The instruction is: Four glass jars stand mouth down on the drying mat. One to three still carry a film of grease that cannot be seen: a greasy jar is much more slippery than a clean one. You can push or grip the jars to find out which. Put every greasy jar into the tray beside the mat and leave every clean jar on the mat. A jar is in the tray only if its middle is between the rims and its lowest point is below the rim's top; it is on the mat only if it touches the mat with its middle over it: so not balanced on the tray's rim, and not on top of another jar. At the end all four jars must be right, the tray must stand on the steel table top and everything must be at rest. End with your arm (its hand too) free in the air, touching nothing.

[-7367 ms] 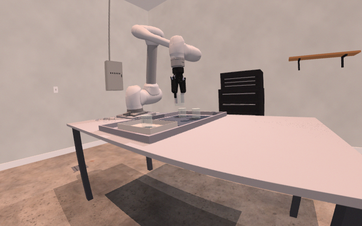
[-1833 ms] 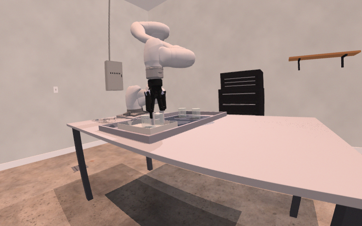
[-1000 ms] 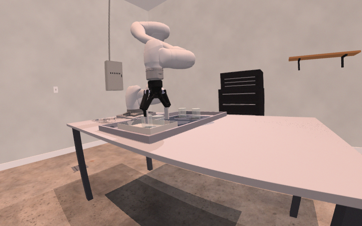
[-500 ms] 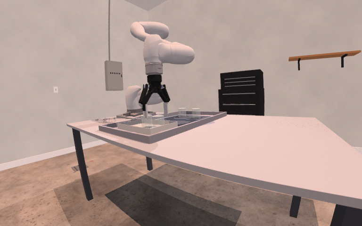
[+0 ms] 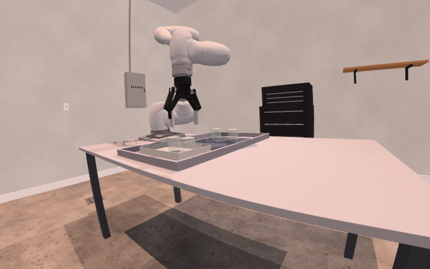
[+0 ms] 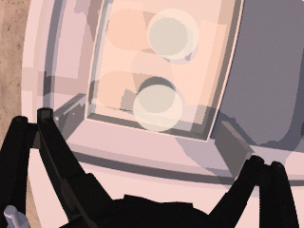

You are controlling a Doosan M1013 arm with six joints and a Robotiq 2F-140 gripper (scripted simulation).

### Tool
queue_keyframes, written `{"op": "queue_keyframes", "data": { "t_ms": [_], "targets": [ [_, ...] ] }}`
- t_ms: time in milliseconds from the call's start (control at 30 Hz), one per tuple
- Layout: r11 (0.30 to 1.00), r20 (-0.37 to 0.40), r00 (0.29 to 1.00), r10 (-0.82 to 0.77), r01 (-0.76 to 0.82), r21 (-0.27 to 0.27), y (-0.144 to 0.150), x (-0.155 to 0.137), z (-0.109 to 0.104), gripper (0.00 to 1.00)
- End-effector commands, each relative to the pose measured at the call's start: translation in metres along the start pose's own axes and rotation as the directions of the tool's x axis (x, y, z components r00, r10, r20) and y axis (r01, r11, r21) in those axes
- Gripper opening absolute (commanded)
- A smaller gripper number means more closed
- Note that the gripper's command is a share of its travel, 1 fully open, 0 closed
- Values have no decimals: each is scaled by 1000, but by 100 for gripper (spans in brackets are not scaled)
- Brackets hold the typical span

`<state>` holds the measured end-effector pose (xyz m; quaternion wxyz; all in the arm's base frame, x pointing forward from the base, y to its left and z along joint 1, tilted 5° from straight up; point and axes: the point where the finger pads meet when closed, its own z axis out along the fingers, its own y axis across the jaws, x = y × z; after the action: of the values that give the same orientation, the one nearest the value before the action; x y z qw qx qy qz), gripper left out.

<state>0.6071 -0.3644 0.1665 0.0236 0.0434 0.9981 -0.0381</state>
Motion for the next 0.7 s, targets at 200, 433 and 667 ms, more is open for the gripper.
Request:
{"op": "queue_keyframes", "data": {
  "t_ms": [200, 433, 667],
  "targets": [
    [1000, 0, 1000, -2, 2, -3, 1, -2, -28, 100],
    [1000, 0, 1000, -2, 2, -3, 1, -2, -28, 100],
    [1000, 0, 1000, -2, 2, -3, 1, -2, -28, 100]
  ]
}}
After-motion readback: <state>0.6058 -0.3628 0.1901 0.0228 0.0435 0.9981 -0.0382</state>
